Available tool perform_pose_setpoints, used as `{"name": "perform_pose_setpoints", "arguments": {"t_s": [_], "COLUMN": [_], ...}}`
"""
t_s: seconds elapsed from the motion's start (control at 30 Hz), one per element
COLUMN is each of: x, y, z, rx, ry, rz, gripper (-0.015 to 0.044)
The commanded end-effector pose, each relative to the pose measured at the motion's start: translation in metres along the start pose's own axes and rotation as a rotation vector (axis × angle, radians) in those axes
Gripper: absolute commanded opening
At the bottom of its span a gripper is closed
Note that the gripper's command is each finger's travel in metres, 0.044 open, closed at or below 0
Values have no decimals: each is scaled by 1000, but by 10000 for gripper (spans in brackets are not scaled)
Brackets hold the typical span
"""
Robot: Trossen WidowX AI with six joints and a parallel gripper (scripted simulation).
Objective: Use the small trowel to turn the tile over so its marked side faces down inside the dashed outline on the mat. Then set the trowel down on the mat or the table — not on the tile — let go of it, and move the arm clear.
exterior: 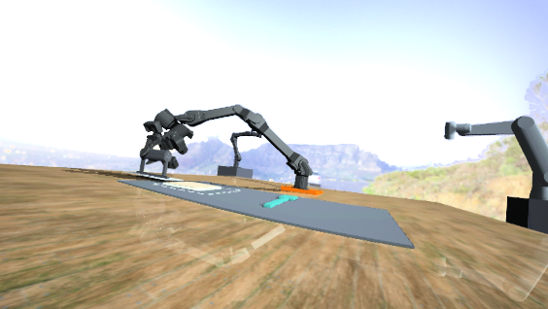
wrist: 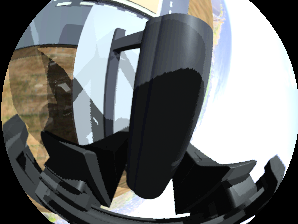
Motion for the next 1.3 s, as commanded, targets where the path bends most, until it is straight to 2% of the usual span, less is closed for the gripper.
{"name": "perform_pose_setpoints", "arguments": {"t_s": [0.0,0.77,1.27], "x": [-1,22,11], "y": [3,12,-2], "z": [-4,-8,1], "rx": [-10,-10,-10], "ry": [-5,-6,-5], "rz": [10,8,9], "gripper": [0,0,0]}}
Point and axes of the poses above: the point midway between the two fingers, 35 mm back from their tips, its own z axis back along the fingers, its own y axis across the jaws, x = y × z, the point moved 6 cm from there along z, back along the fingers, and after that the axes turned 9 degrees about -z, right-handed, at the moved point
